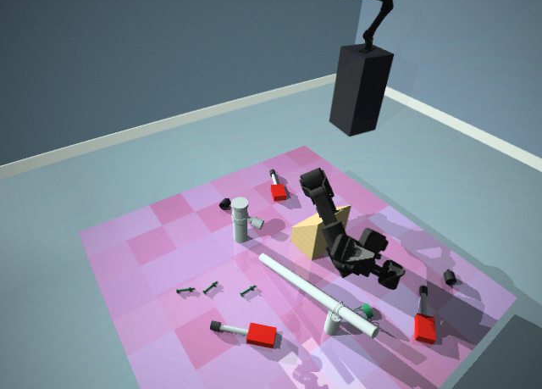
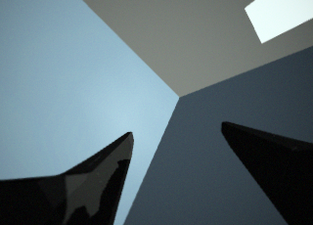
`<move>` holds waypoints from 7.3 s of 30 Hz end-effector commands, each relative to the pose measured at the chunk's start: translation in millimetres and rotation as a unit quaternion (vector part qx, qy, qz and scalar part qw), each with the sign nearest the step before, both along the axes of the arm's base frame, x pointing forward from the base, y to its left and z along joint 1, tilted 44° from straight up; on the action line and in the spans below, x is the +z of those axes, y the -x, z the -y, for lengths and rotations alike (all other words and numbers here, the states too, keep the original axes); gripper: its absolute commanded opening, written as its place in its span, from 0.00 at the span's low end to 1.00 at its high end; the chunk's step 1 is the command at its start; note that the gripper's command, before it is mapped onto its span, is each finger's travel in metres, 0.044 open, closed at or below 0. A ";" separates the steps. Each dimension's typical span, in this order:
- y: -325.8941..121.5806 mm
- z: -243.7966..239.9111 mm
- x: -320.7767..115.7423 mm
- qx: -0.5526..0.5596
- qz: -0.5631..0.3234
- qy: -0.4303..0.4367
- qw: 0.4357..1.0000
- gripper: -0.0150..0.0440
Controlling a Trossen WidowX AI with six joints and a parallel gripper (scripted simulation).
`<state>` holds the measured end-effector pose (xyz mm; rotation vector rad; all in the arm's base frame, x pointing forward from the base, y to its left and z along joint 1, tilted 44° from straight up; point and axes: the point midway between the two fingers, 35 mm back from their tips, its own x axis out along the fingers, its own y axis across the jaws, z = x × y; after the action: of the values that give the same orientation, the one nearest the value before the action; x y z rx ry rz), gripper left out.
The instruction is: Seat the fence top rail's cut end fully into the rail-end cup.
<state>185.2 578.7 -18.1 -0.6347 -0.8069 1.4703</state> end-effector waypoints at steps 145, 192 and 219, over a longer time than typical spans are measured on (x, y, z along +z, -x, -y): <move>-42.1 660.4 133.0 -0.233 0.212 0.801 0.509 1.00; -65.9 676.6 92.3 -0.233 0.212 0.801 0.509 0.39; -82.0 667.4 87.2 -0.329 0.183 0.788 0.488 0.25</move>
<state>265.0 -90.0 69.3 -2.3658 0.8438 0.9395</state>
